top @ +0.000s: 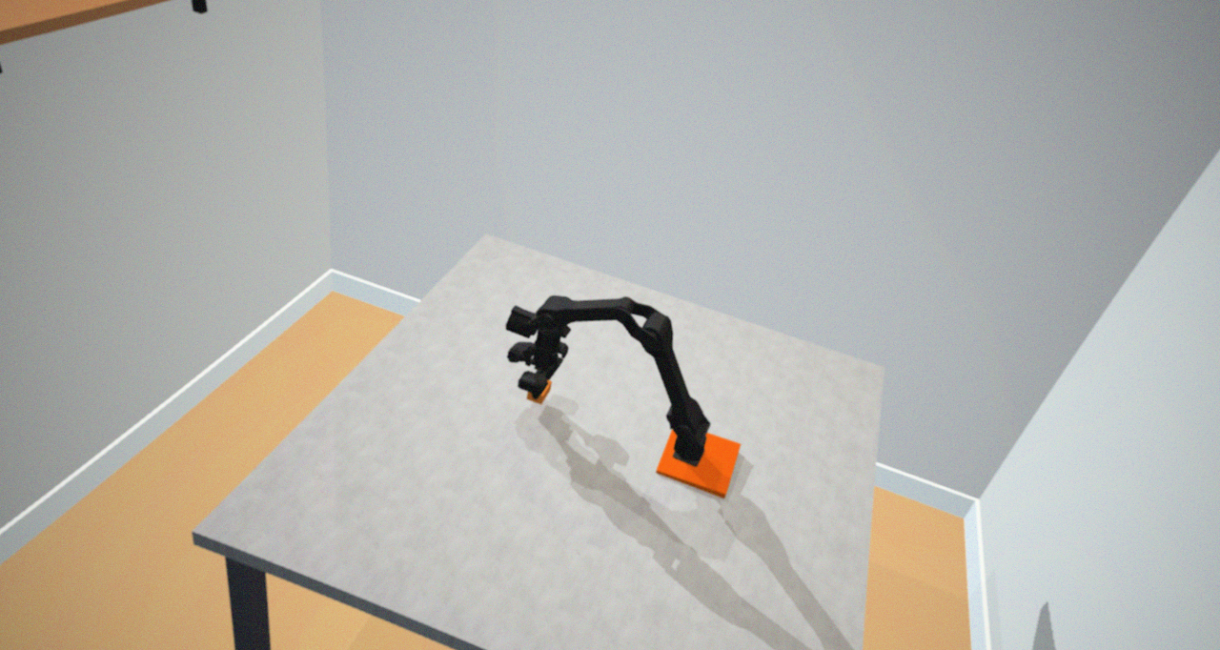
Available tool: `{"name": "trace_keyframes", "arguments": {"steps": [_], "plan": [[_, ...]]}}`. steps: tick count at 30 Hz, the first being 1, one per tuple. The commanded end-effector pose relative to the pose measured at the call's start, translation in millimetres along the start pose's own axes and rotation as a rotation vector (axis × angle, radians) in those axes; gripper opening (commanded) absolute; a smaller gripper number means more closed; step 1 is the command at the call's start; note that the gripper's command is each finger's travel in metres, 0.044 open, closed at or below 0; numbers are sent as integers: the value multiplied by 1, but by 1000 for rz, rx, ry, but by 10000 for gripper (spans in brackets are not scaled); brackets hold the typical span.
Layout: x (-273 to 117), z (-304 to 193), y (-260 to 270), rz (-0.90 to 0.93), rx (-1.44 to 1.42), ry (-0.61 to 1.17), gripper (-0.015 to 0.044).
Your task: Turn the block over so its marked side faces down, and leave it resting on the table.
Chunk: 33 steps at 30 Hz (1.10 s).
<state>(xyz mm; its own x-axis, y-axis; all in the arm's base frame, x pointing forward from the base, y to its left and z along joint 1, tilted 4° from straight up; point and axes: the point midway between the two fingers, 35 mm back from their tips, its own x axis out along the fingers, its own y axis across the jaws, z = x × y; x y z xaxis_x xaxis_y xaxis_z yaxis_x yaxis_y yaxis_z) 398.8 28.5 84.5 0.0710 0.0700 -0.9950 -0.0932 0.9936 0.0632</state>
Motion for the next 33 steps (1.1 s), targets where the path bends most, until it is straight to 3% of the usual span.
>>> {"name": "trace_keyframes", "arguments": {"steps": [1,33], "plan": [[-4,0,0,3,0,-11,0],[5,-1,0,1,1,-461,0]]}}
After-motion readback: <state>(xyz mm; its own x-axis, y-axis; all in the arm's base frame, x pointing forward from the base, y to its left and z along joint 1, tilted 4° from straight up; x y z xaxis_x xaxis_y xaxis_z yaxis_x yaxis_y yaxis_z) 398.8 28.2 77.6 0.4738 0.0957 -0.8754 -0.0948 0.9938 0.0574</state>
